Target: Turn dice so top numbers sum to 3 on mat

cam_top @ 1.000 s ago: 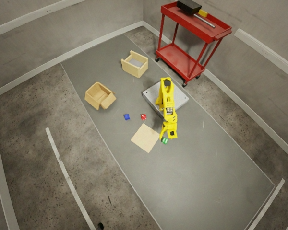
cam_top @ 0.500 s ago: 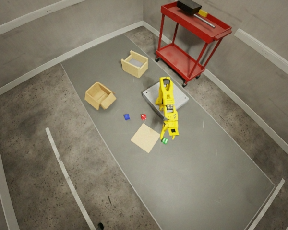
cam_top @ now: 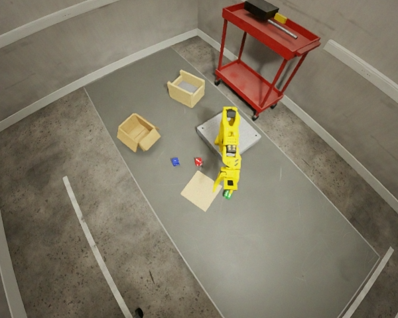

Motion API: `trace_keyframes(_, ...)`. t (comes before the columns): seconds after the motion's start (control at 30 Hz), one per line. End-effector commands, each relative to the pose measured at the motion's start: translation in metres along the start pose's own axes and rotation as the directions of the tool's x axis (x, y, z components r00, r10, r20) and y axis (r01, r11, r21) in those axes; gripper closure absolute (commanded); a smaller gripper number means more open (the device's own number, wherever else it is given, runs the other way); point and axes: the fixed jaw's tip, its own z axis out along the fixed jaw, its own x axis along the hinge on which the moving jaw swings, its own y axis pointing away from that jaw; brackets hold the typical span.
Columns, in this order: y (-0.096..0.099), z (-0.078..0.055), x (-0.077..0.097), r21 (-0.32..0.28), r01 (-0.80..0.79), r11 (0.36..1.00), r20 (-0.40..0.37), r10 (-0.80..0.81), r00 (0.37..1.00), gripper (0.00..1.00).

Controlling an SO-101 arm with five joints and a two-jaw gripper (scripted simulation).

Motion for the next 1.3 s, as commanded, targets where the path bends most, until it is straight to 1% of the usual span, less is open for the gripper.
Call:
trace_keyframes(0.0,-0.024,0.002,-0.009,0.082,-0.058,0.995,-0.026,0.061,0.998,0.65)
trace_keyframes(0.1,-0.049,0.001,-0.013,0.164,-0.113,0.98,-0.052,0.123,0.991,0.65)
trace_keyframes(0.2,-0.077,-0.003,-0.016,0.255,-0.173,0.951,-0.074,0.197,0.978,0.65)
trace_keyframes(0.37,-0.127,-0.018,-0.015,0.408,-0.276,0.87,-0.093,0.341,0.935,0.65)
trace_keyframes(0.43,-0.127,-0.018,-0.015,0.408,-0.276,0.87,-0.093,0.341,0.935,0.65)
trace_keyframes(0.6,-0.174,-0.041,-0.007,0.544,-0.37,0.753,-0.084,0.488,0.869,0.65)
trace_keyframes(0.73,-0.204,-0.063,0.003,0.627,-0.43,0.649,-0.059,0.59,0.805,0.65)
trace_keyframes(0.83,-0.221,-0.079,0.011,0.674,-0.464,0.574,-0.035,0.653,0.757,0.65)
trace_keyframes(0.93,-0.234,-0.094,0.018,0.708,-0.49,0.508,-0.011,0.701,0.713,0.65)
trace_keyframes(1.0,-0.234,-0.094,0.018,0.708,-0.49,0.508,-0.011,0.701,0.713,0.65)
trace_keyframes(1.13,-0.245,-0.108,0.026,0.737,-0.512,0.442,0.016,0.745,0.667,0.65)
trace_keyframes(1.27,-0.25,-0.117,0.031,0.751,-0.523,0.403,0.033,0.768,0.64,0.65)
